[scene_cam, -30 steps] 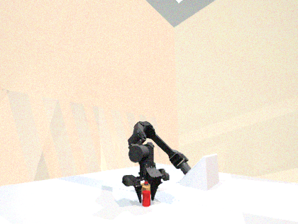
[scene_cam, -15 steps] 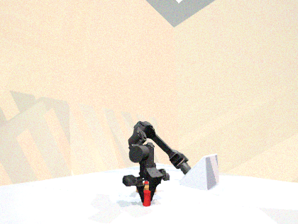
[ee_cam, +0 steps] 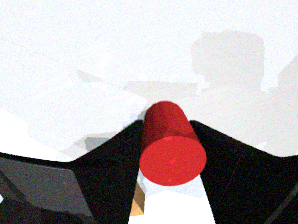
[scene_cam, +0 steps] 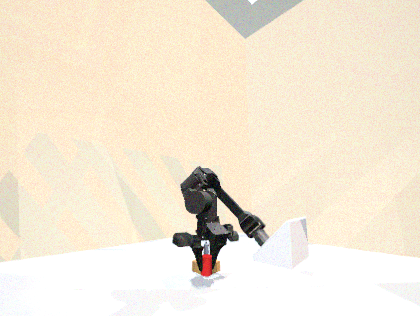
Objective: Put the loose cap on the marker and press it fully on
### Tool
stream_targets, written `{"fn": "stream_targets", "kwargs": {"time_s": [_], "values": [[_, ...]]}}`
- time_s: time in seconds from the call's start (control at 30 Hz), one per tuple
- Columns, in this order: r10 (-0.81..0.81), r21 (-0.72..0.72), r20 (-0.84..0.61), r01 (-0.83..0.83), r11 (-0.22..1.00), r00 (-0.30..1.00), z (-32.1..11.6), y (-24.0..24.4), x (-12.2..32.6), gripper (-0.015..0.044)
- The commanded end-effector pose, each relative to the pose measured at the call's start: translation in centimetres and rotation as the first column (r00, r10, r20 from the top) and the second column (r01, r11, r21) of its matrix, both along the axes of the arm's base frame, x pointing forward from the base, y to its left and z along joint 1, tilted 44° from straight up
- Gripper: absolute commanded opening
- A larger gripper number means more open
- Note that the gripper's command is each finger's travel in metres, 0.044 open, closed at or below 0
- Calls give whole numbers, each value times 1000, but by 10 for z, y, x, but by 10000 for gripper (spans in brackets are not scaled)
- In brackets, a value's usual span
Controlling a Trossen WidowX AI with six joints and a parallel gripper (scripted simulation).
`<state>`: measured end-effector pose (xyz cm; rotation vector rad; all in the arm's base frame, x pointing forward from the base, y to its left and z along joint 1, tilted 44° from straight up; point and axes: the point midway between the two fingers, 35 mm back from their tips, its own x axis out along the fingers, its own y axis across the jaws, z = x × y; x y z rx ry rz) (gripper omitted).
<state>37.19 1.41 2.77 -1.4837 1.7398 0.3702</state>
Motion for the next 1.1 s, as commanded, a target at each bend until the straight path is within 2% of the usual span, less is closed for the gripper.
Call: {"fn": "stream_targets", "kwargs": {"time_s": [0.0, 0.27, 1.07], "values": [[-1, 6, 4, 1, 1000, 1000, 10, 11, 0, 0], [-1, 6, 4, 1, 1000, 1000, 19, 15, -4, 0], [-1, 4, 0, 1, 1000, 1000, 78, 1, -53, 0]]}}
